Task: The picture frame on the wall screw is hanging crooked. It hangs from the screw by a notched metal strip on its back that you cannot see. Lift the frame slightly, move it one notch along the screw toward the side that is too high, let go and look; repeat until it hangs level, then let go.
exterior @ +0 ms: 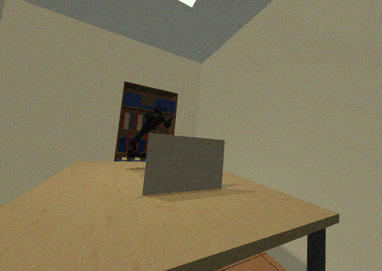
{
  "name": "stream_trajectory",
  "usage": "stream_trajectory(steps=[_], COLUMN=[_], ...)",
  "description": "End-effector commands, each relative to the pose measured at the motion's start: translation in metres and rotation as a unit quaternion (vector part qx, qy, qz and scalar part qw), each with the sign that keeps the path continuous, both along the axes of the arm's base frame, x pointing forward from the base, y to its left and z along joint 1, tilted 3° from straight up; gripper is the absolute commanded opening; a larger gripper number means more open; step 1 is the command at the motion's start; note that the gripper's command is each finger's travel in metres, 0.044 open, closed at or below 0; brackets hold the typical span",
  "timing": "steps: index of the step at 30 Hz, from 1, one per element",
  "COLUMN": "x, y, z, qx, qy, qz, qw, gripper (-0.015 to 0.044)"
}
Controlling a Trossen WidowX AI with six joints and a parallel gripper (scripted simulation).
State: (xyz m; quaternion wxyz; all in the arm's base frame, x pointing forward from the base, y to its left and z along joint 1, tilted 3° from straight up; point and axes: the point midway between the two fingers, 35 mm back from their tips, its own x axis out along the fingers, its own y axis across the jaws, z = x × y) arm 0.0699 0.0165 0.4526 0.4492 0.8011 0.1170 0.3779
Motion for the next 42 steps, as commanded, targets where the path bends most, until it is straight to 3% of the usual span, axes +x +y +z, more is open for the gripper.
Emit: stream_trajectory(steps=[1,6,13,19,42], x=[0.001,0.031,0.085,0.103,0.104], y=[0.001,0.021,0.050,0.048,0.047], z=[-0.001,-0.033,-0.133,-0.217,-0.219], qx=[-0.001,-0.032,-0.125,-0.202,-0.204], qy=[0.001,0.050,0.148,0.195,0.196], qz=[-0.001,-0.053,-0.199,-0.327,-0.331], qw=[1.000,0.997,0.961,0.902,0.900], gripper=[0.0374,0.0260,0.0260,0.0260,0.0260])
